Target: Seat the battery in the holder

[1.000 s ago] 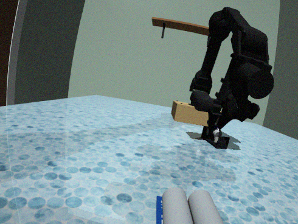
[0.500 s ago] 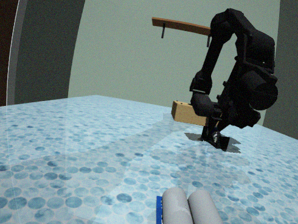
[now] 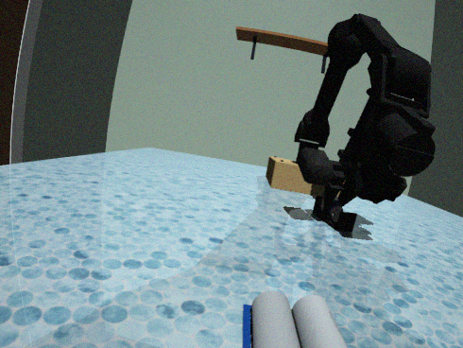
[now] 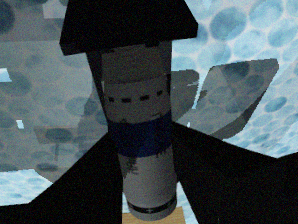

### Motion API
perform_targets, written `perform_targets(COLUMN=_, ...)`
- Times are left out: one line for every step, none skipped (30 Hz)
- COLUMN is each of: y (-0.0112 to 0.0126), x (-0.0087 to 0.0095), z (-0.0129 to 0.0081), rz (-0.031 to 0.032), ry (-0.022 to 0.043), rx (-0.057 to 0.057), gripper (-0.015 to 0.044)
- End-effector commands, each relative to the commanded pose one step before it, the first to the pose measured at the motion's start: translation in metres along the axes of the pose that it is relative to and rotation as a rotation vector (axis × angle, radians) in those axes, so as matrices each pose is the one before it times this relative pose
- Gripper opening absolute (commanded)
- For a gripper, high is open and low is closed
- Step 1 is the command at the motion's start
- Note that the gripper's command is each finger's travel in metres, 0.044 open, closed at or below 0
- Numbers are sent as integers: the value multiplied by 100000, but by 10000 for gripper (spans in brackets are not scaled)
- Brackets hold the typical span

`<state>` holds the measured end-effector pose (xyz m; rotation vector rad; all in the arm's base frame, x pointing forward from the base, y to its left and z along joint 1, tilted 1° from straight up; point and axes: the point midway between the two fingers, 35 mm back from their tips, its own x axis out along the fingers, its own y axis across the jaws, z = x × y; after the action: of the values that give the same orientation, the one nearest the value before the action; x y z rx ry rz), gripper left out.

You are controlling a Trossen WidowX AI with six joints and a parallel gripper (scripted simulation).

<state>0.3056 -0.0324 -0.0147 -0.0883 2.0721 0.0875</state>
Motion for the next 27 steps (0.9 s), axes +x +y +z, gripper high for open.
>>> perform_targets(y=14, x=-116, z=422, rz=246, ry=-331, rx=567, gripper=82)
perform_targets(y=0, x=-26, z=60, rz=10, ry=-18, rx=-5, gripper=82)
perform_targets(y=0, x=-26, z=55, rz=4, ry=0, rx=-4, gripper=82)
perform_targets(y=0, x=-27, z=56, rz=4, ry=0, rx=-5, gripper=82)
perform_targets(y=0, x=-27, z=56, rz=4, ry=0, rx=-5, gripper=82)
perform_targets(y=0, x=-26, z=51, rz=4, ry=16, rx=-1, gripper=82)
perform_targets(y=0, x=-26, z=51, rz=4, ry=16, rx=-1, gripper=82)
perform_targets(y=1, x=-26, z=51, rz=4, ry=16, rx=-1, gripper=82)
perform_targets(y=1, x=-28, z=52, rz=1, ry=31, rx=-3, gripper=82)
perform_targets(y=1, x=-28, z=53, rz=1, ry=31, rx=-3, gripper=82)
perform_targets(y=1, x=-28, z=53, rz=1, ry=31, rx=-3, gripper=82)
perform_targets(y=0, x=-26, z=48, rz=2, ry=39, rx=-1, gripper=82)
perform_targets(y=1, x=-26, z=48, rz=2, ry=39, rx=-1, gripper=82)
perform_targets(y=1, x=-26, z=48, rz=2, ry=39, rx=-1, gripper=82)
perform_targets(y=0, x=-25, z=44, rz=5, ry=37, rx=2, gripper=82)
perform_targets(y=0, x=-25, z=44, rz=5, ry=38, rx=2, gripper=82)
perform_targets(y=1, x=-25, z=44, rz=5, ry=38, rx=2, gripper=82)
perform_targets(y=0, x=-28, z=46, rz=10, ry=27, rx=0, gripper=82)
perform_targets(y=0, x=-28, z=47, rz=10, ry=28, rx=0, gripper=82)
perform_targets(y=0, x=-28, z=47, rz=10, ry=28, rx=0, gripper=82)
perform_targets(y=1, x=-28, z=49, rz=4, ry=23, rx=-3, gripper=82)
perform_targets(y=1, x=-28, z=49, rz=4, ry=23, rx=-3, gripper=82)
perform_targets(y=1, x=-28, z=49, rz=4, ry=23, rx=-3, gripper=82)
perform_targets(y=0, x=-27, z=47, rz=4, ry=20, rx=0, gripper=82)
perform_targets(y=0, x=-26, z=46, rz=4, ry=20, rx=0, gripper=82)
perform_targets(y=0, x=-20, z=36, rz=3, ry=15, rx=0, gripper=82)
perform_targets(y=0, x=0, z=0, rz=0, ry=0, rx=0, gripper=82)
